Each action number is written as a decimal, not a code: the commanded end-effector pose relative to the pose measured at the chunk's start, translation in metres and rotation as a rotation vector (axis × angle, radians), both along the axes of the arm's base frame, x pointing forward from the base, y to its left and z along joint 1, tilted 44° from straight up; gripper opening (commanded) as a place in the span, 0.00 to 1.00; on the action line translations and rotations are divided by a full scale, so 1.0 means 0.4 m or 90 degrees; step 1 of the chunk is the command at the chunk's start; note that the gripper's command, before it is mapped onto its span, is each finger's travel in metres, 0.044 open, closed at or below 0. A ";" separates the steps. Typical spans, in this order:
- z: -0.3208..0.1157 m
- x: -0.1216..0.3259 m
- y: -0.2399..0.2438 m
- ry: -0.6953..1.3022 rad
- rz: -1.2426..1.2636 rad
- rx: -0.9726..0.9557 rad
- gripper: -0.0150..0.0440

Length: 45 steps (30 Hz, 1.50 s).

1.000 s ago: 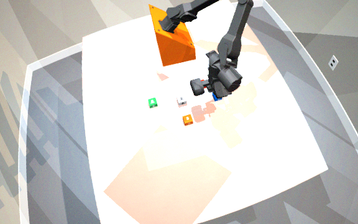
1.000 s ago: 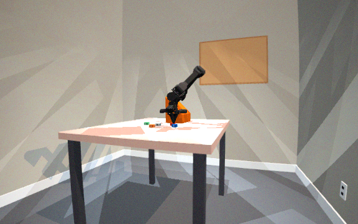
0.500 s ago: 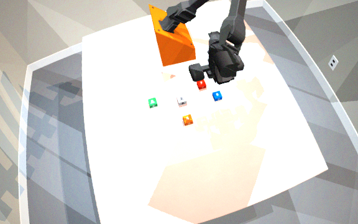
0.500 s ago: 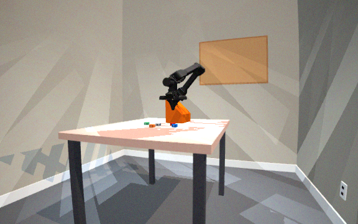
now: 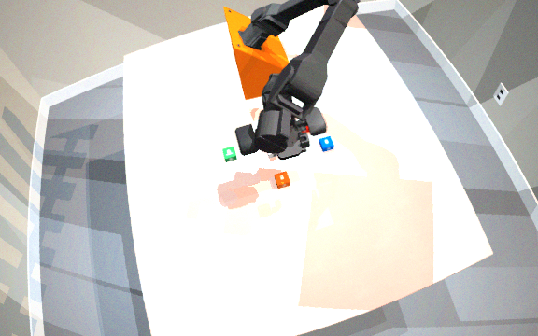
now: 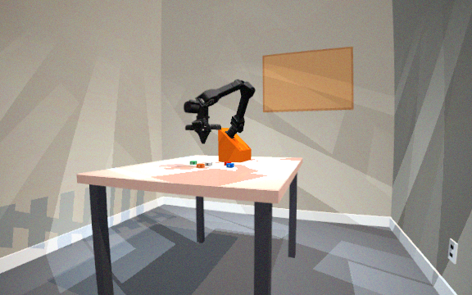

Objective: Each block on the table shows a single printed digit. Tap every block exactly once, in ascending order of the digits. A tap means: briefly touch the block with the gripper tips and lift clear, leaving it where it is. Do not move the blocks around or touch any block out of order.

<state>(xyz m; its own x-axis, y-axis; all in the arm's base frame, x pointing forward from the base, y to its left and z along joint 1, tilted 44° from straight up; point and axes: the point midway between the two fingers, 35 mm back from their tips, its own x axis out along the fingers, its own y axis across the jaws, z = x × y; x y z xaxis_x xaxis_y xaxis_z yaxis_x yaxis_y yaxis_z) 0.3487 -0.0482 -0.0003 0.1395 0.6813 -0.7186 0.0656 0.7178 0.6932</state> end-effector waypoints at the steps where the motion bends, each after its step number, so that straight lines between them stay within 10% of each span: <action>1: -0.034 0.004 -0.036 -0.002 0.005 0.000 0.29; 11: -0.178 0.031 0.105 -0.002 0.005 0.002 0.29; 45: -0.178 0.031 0.105 -0.002 0.005 0.002 0.29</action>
